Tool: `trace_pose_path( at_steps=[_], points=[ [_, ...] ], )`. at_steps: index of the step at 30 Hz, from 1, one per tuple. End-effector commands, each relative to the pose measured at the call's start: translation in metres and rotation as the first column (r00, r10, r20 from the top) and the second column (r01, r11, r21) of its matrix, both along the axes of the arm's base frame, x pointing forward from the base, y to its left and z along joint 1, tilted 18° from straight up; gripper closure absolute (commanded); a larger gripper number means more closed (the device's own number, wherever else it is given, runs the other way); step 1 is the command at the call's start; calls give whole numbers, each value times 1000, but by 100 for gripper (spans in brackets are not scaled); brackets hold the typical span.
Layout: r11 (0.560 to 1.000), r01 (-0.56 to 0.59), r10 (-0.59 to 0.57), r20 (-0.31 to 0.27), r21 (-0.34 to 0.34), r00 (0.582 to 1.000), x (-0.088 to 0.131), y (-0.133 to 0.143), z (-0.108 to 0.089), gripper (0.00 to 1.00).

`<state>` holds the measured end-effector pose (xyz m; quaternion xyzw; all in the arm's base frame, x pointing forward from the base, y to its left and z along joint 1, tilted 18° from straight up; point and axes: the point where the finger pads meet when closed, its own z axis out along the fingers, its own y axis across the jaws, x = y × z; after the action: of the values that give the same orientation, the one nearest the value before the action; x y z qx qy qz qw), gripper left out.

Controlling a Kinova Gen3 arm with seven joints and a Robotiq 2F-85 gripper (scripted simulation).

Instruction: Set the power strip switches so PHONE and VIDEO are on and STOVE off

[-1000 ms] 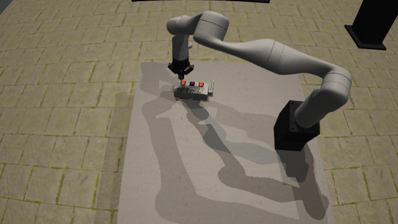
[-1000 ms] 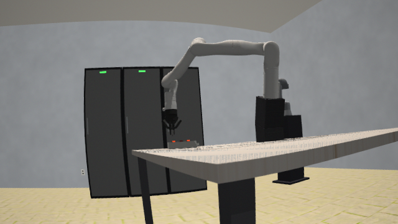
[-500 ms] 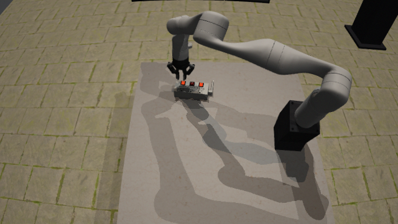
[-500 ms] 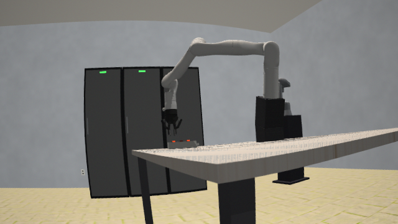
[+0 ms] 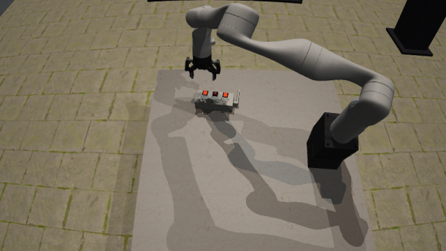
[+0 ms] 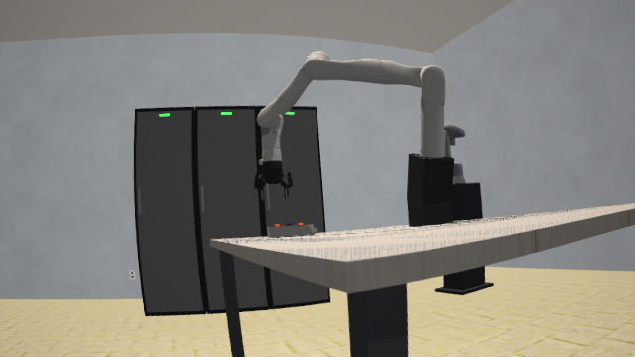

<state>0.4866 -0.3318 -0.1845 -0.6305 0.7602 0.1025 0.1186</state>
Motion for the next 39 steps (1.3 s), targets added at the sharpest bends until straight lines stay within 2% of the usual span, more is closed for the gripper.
trace_pose_path(
  at_steps=[1,7,39],
  points=[
    [1000,-7,7,4,-2,1000,-1,-7,19,0],
    [1000,-7,7,4,-1,1000,-2,-15,45,0],
    [1000,-7,7,-1,1,1000,-5,-15,47,0]
  ],
)
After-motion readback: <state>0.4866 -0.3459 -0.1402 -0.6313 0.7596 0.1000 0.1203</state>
